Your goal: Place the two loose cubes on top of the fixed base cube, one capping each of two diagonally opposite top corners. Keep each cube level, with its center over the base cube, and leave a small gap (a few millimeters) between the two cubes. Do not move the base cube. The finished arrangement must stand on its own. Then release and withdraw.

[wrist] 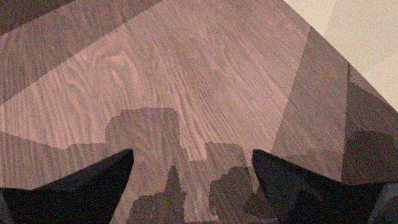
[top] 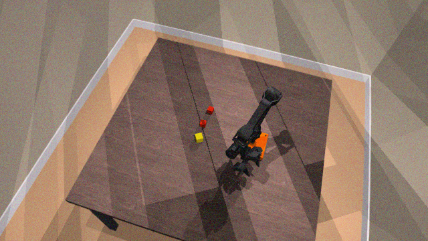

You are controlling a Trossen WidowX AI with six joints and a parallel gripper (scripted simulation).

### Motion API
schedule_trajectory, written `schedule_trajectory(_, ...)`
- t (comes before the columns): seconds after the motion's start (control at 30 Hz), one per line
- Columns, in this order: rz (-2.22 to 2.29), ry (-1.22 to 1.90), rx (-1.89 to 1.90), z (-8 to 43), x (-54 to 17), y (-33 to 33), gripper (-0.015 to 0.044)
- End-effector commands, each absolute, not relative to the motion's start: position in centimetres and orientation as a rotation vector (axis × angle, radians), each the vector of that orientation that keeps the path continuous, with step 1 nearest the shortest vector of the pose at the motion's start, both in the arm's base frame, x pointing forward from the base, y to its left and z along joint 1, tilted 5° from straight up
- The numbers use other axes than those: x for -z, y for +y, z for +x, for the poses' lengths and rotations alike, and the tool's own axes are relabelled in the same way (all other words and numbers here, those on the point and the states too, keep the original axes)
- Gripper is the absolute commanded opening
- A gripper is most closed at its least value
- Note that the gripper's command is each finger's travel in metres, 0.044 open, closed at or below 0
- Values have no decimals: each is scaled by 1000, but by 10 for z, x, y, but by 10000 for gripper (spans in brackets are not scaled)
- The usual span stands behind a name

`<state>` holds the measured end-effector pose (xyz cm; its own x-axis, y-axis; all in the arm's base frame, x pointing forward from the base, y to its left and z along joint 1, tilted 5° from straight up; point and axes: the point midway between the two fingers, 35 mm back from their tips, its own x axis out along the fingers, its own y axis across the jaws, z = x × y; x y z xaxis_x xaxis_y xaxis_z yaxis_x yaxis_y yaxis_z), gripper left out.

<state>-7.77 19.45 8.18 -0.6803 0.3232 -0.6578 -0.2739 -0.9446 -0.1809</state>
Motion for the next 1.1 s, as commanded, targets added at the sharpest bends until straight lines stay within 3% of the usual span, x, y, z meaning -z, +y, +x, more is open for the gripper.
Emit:
schedule_trajectory(0.0, -1040, -80, -2606, -77, -82, 195, 374)
schedule_trajectory(0.13, -1005, 224, -2448, -52, -85, 209, 269)
schedule_trajectory(0.17, -989, 310, -2396, -44, -86, 212, 265)
schedule_trajectory(0.6, -591, 1176, -1562, 68, -95, 230, 265)
schedule_trajectory(1.07, 63, 1602, -506, 190, -104, 187, 265)
